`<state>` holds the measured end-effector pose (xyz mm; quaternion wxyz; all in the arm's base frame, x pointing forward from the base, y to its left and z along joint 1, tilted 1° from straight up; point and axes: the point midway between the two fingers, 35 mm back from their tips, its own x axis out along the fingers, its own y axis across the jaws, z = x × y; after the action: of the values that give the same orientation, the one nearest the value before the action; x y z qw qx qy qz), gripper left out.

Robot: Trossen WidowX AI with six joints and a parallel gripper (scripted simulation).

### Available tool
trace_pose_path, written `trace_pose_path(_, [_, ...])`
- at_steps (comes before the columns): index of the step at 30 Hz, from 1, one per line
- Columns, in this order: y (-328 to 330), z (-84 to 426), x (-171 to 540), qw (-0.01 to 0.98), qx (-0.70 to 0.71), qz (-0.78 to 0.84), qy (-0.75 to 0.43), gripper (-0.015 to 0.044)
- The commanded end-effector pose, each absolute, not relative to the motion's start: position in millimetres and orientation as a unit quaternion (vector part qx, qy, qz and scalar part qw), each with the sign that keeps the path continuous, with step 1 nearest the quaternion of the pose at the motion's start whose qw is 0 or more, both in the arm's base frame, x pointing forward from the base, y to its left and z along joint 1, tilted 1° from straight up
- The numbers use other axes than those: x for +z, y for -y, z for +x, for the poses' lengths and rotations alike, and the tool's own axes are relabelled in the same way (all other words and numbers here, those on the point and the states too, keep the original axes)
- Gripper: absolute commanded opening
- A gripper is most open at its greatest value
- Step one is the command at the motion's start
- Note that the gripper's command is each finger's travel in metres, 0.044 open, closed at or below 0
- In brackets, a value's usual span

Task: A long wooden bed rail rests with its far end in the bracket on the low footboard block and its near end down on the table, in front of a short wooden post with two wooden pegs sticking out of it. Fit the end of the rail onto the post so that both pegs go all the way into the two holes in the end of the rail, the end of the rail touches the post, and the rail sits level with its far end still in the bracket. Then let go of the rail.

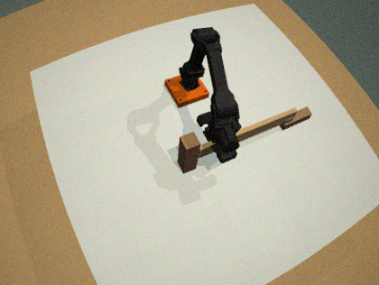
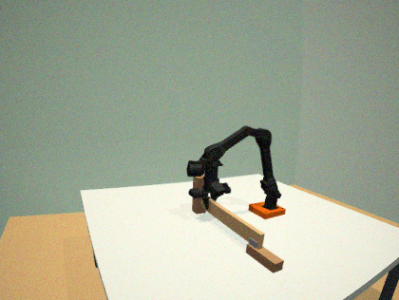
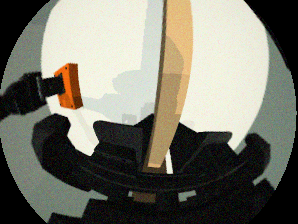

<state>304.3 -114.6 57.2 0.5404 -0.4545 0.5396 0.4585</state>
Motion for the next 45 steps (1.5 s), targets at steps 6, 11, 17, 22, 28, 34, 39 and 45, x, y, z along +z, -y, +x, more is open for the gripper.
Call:
trace_pose_path(6, [114.5,306.1,57.4,0.543,0.456,-0.455,-0.538,0.0])
trace_pose_path(11, [114.5,306.0,56.8,0.543,0.456,-0.455,-0.538,0.0])
trace_pose_path(17, [115.8,305.8,56.5,0.543,0.456,-0.455,-0.539,0.0])
trace_pose_path(22, [117.2,305.4,56.1,0.542,0.456,-0.455,-0.539,0.0])
trace_pose_path(28, [119.0,304.8,55.7,0.542,0.456,-0.455,-0.539,0.0])
trace_pose_path(34, [120.9,304.3,55.8,0.542,0.456,-0.456,-0.539,0.0])
trace_pose_path(39, [122.3,303.8,56.3,0.542,0.456,-0.456,-0.539,0.0])
trace_pose_path(45, [123.1,303.4,57.4,0.542,0.456,-0.456,-0.539,0.0])
